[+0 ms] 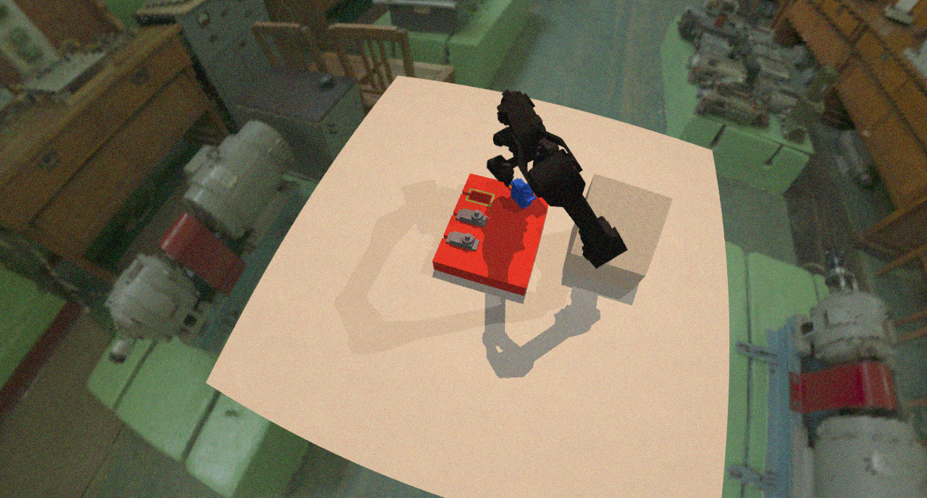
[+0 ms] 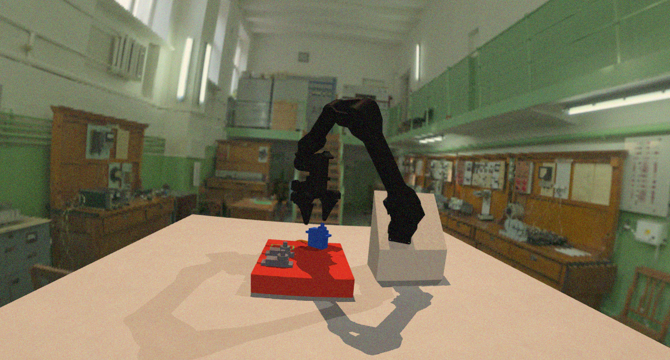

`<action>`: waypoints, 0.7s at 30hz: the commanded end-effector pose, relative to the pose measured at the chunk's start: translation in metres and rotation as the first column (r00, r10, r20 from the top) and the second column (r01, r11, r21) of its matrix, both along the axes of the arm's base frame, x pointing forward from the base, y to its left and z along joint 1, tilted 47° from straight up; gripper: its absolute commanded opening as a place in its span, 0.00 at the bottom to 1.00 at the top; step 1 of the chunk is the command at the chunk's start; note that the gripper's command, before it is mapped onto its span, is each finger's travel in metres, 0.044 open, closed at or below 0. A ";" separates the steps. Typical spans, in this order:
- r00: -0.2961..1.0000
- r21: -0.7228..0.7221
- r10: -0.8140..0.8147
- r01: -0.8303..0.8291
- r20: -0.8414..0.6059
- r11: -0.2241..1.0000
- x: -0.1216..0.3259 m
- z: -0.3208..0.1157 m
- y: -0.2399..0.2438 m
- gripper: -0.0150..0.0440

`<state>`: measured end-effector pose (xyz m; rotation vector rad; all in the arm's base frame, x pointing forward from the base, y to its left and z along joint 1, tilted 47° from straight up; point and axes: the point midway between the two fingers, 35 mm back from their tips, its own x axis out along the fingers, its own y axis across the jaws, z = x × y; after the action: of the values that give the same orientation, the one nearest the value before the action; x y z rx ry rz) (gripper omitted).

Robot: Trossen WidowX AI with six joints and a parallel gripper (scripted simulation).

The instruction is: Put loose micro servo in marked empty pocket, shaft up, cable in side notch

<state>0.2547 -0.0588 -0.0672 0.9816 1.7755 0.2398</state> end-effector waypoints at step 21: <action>1.000 0.005 0.000 0.000 -0.002 1.000 -0.003 -0.019 0.021 0.87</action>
<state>0.2510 -0.0385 -0.0857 0.9808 1.7805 0.2438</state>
